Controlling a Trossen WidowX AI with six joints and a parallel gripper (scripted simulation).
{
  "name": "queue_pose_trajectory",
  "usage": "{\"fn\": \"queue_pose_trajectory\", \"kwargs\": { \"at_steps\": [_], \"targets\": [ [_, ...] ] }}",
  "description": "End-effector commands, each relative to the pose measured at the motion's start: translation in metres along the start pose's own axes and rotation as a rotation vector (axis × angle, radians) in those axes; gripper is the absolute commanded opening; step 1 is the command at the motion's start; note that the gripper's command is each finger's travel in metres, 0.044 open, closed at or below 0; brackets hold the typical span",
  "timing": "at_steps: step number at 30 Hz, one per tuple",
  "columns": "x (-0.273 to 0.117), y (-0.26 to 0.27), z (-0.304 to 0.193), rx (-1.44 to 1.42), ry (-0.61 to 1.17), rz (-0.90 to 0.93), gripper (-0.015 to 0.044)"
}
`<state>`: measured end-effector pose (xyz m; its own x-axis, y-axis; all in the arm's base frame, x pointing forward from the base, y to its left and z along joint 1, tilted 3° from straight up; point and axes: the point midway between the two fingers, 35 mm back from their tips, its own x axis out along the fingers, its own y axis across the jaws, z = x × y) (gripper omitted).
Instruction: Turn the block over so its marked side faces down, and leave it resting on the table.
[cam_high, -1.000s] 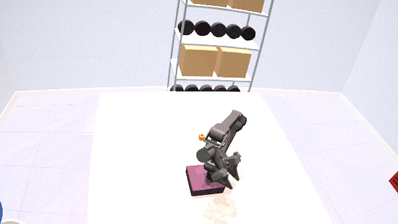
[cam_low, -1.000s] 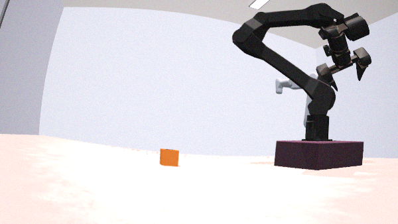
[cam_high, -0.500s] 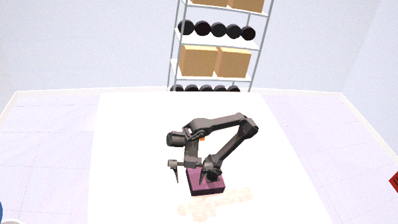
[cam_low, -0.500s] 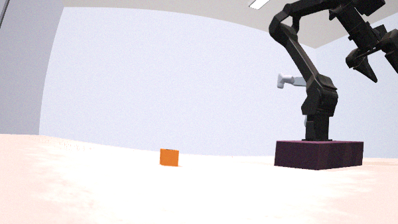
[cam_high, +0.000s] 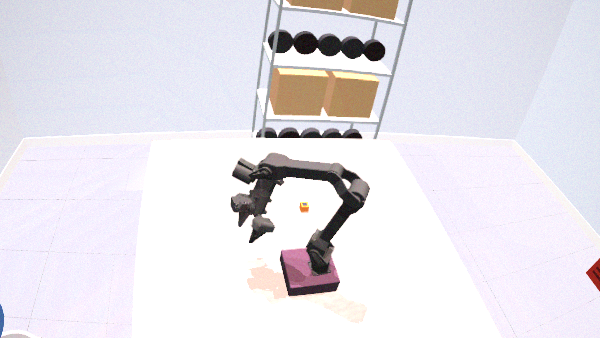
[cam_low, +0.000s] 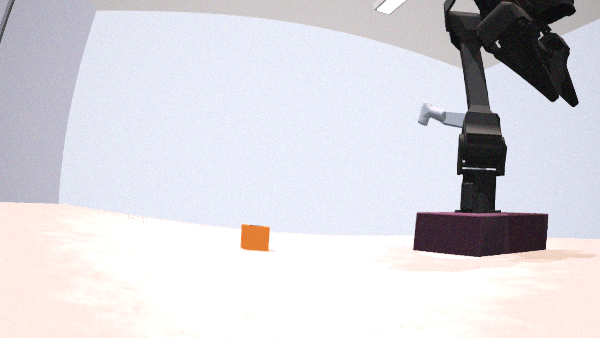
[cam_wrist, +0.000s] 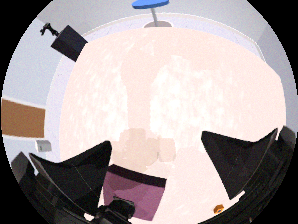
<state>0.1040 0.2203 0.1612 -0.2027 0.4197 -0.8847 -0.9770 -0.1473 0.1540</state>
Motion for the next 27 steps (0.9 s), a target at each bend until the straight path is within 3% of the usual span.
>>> {"fn": "queue_pose_trajectory", "kwargs": {
  "at_steps": [1,14,27],
  "targets": [
    [-0.014,-0.062,-0.031,0.309,0.032,-0.126,0.0440],
    [-0.068,-0.177,-0.177,1.171,0.088,-0.399,0.0440],
    [-0.106,-0.198,-0.312,1.739,0.106,-0.544,0.0440]
  ]
}}
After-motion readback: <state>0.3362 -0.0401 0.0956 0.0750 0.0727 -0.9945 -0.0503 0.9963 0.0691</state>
